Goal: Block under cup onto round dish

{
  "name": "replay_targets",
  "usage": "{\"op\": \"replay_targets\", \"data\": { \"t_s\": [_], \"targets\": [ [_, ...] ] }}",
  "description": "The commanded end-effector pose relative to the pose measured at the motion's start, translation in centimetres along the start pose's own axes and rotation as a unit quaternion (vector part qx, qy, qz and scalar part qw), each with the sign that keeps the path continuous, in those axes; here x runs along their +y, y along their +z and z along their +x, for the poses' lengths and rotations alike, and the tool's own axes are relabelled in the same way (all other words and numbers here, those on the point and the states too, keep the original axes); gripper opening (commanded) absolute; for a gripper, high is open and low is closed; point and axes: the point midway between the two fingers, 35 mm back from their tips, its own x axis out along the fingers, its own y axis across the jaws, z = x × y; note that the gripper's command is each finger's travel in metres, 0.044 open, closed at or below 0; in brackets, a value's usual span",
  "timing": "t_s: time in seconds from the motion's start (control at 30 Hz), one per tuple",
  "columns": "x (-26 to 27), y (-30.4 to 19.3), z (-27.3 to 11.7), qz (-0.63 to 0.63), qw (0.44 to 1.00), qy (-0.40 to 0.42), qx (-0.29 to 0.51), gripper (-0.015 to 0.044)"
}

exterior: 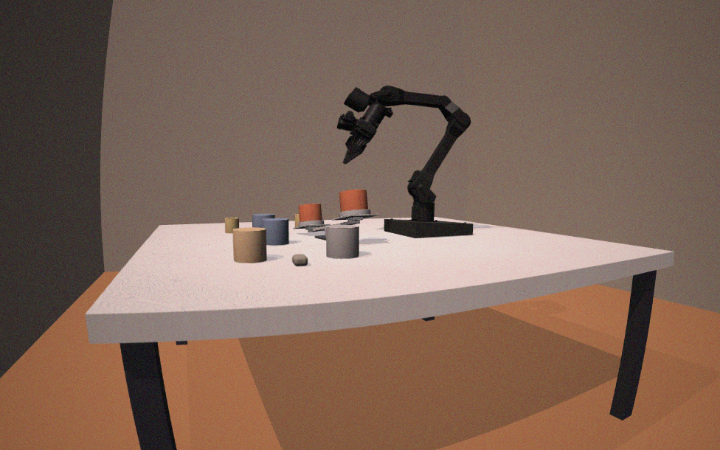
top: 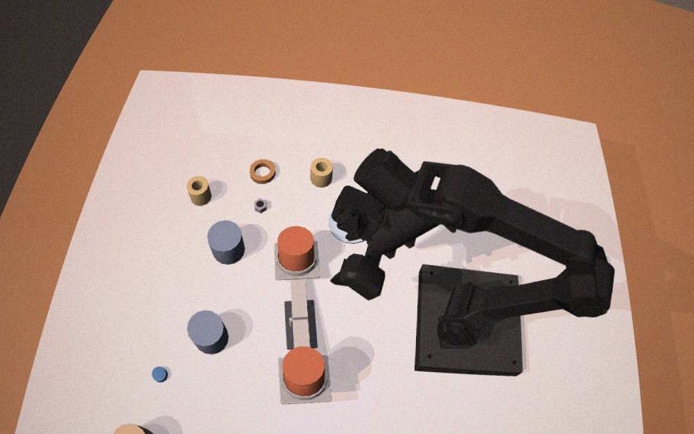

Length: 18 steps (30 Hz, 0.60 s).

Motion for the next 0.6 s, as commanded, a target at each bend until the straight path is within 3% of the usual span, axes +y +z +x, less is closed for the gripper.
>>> {"op": "replay_targets", "data": {
  "t_s": [0.0, 0.57],
  "targets": [
    [-0.8, 1.1, 1.2, 0.069, 0.997, -0.017, 0.030, 0.0440],
    [-4.4, 4.5, 6.4, 0.317, 0.934, -0.115, 0.117, 0.0440]
  ]
}}
